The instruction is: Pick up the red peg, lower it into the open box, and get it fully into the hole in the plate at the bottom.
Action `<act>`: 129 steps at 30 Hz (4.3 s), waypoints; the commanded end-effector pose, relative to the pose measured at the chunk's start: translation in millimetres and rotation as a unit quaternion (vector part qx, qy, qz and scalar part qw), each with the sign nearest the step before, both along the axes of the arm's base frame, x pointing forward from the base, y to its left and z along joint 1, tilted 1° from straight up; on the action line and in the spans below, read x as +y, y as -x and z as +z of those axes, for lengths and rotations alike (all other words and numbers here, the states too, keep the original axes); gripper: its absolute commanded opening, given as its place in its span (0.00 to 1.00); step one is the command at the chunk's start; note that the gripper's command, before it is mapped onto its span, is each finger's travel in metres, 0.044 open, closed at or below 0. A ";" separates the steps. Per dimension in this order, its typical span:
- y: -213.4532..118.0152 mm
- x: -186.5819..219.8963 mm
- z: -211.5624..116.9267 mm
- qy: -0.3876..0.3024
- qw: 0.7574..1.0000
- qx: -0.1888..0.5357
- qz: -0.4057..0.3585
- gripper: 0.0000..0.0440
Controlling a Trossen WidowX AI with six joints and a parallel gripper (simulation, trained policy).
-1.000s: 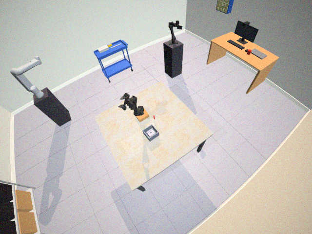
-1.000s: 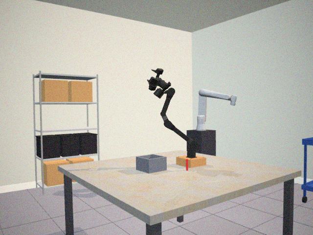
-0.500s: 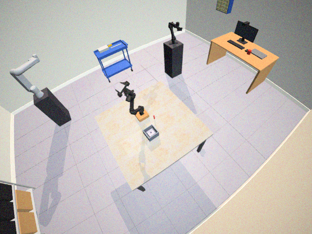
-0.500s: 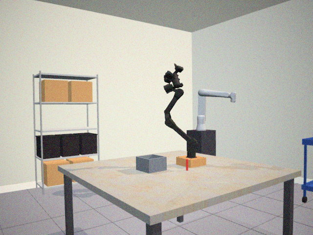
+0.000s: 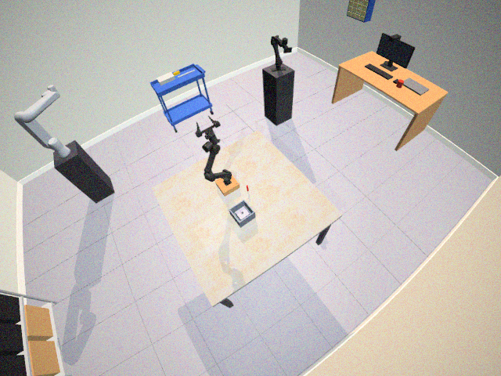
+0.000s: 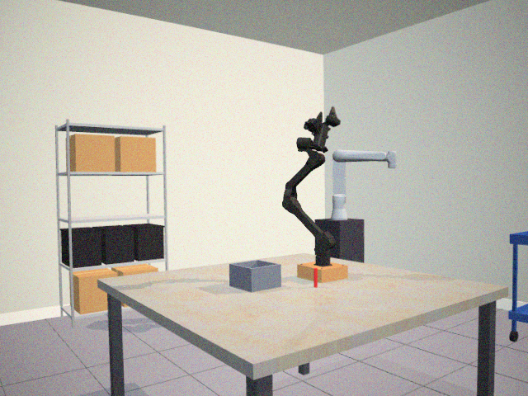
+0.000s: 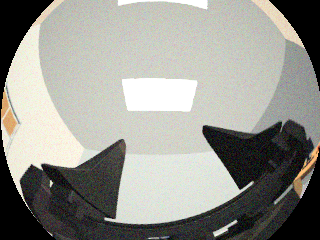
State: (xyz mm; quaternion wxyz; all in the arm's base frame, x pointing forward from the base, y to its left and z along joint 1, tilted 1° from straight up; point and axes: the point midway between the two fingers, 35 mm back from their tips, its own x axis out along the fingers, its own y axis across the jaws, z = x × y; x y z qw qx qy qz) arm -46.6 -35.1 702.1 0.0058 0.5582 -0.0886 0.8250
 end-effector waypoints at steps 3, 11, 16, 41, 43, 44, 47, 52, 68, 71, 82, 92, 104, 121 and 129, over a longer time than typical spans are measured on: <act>16.1 64.9 -13.7 0.088 0.994 -0.009 -0.064 1.00; 15.7 142.9 -41.8 0.195 0.969 -0.011 -0.152 1.00; 5.2 187.9 -65.2 0.260 0.943 -0.008 -0.205 1.00; -125.1 326.3 -233.9 0.564 0.717 0.058 -0.405 1.00; -137.9 329.3 -249.7 0.586 0.693 0.067 -0.414 1.00; -144.3 330.3 -257.6 0.597 0.681 0.072 -0.418 1.00; -163.0 331.6 -281.6 0.628 0.643 0.088 -0.429 1.00; -192.2 328.0 -321.8 0.678 0.578 0.116 -0.440 1.00; -253.5 279.3 -445.4 0.806 0.352 0.215 -0.425 1.00; -258.1 266.3 -466.4 0.824 0.308 0.234 -0.414 1.00; -256.8 216.4 -533.2 0.873 0.147 0.304 -0.353 1.00; -239.1 176.5 -580.2 0.886 0.006 0.368 -0.280 1.00; -223.4 154.3 -626.1 0.868 -0.100 0.433 -0.220 1.00; -219.5 156.1 -691.6 0.839 -0.100 0.495 -0.203 0.99; -212.2 155.3 -704.4 0.831 -0.109 0.517 -0.176 0.59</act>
